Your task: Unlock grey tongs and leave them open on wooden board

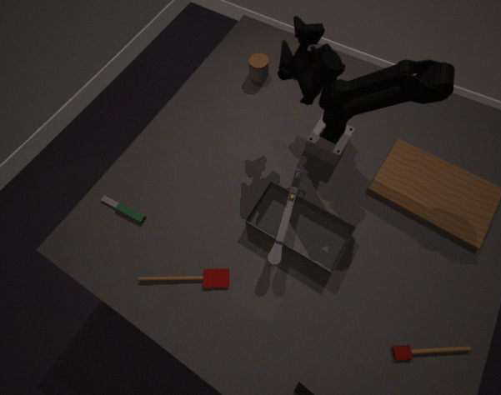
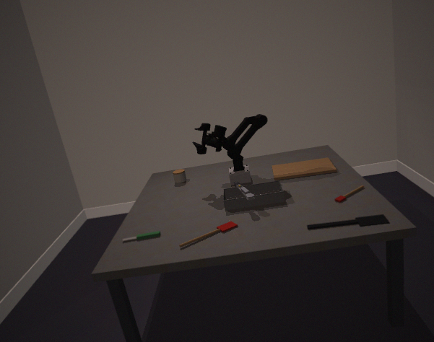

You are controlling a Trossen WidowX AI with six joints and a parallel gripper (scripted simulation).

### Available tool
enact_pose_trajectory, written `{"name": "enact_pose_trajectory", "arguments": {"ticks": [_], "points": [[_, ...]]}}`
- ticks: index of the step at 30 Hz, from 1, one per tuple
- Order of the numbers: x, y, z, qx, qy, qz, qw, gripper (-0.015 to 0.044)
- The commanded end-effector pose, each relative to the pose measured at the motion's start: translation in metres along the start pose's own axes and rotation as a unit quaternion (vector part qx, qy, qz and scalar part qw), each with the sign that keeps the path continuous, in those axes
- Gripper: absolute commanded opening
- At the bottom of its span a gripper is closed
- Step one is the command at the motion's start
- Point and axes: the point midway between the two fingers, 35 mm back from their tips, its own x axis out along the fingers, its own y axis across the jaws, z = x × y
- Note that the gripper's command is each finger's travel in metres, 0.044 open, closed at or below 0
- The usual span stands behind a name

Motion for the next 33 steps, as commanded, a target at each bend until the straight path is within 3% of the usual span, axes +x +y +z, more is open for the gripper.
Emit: {"name": "enact_pose_trajectory", "arguments": {"ticks": [1, 6, 16, 23, 33], "points": [[0.000, -0.001, -0.002, -0.003, 0.003, -0.002, 1.000, 0.0374], [-0.002, -0.013, -0.039, -0.073, 0.066, -0.046, 0.994, 0.0260], [-0.056, -0.057, -0.156, -0.319, 0.300, -0.133, 0.889, 0.0260], [-0.141, -0.083, -0.215, -0.482, 0.473, -0.128, 0.726, 0.0260], [-0.259, -0.096, -0.235, -0.618, 0.627, -0.043, 0.473, 0.0260]]}}
